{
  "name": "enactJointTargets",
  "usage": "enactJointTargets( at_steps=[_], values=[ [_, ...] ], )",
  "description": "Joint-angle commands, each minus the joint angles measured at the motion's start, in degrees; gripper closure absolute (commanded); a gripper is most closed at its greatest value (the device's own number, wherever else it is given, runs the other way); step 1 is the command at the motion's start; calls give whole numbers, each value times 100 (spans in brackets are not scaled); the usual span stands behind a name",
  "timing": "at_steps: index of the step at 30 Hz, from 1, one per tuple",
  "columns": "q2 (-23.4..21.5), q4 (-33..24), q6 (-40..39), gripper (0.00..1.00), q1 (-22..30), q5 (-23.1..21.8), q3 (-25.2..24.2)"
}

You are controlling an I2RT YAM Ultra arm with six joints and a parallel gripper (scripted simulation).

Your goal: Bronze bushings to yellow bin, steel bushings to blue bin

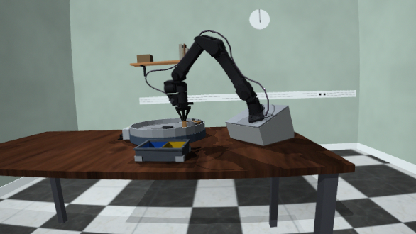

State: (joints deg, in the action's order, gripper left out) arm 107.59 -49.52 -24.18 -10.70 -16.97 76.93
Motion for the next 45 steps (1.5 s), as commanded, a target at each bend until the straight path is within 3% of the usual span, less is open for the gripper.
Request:
enactJointTargets(
  at_steps=[1, 45],
  values=[
    [-190, -79, -9, 86, -71, 37, 191],
    [-101, -140, 19, 86, -90, 32, 284]
  ],
)
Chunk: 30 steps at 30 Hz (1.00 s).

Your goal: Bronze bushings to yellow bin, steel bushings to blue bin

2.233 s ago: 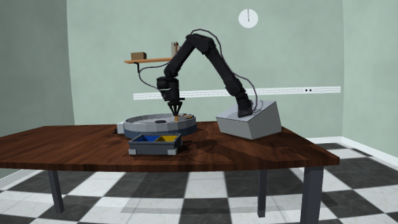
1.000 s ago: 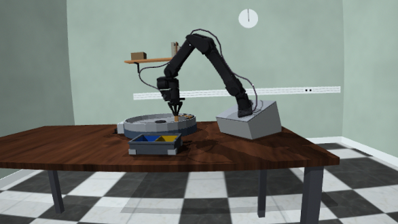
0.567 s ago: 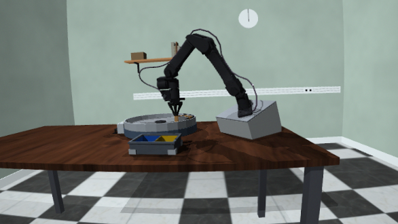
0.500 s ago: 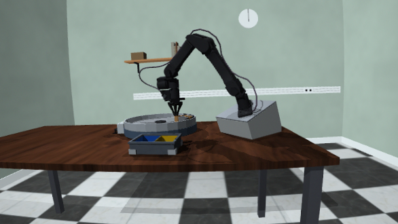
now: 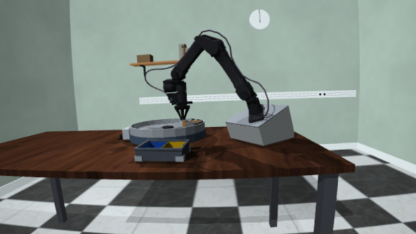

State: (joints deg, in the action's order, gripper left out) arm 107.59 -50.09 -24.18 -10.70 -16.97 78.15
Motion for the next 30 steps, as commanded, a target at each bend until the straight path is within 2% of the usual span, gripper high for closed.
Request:
enactJointTargets(
  at_steps=[1, 27, 30],
  values=[
    [-101, -83, 19, 86, -90, 32, 161],
    [-103, -71, 19, 86, -90, 32, 160],
    [-152, 92, 31, 86, -92, 29, -116]
  ],
)
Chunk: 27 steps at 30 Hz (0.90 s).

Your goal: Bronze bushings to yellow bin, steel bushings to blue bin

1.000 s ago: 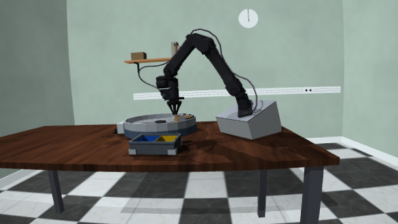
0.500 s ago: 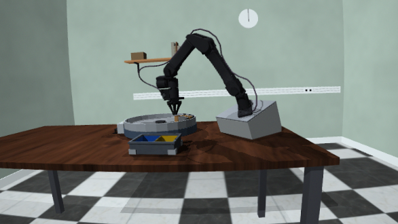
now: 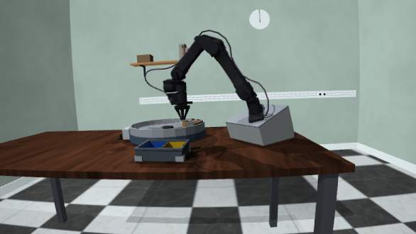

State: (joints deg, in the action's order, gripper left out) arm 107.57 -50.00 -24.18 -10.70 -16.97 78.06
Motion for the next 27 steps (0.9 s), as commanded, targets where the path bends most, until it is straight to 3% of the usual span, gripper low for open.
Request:
enactJointTargets(
  at_steps=[1, 27],
  values=[
    [-157, 102, 37, 86, -94, 28, -130],
    [-177, 142, 39, 86, -98, 28, 21]
  ],
)
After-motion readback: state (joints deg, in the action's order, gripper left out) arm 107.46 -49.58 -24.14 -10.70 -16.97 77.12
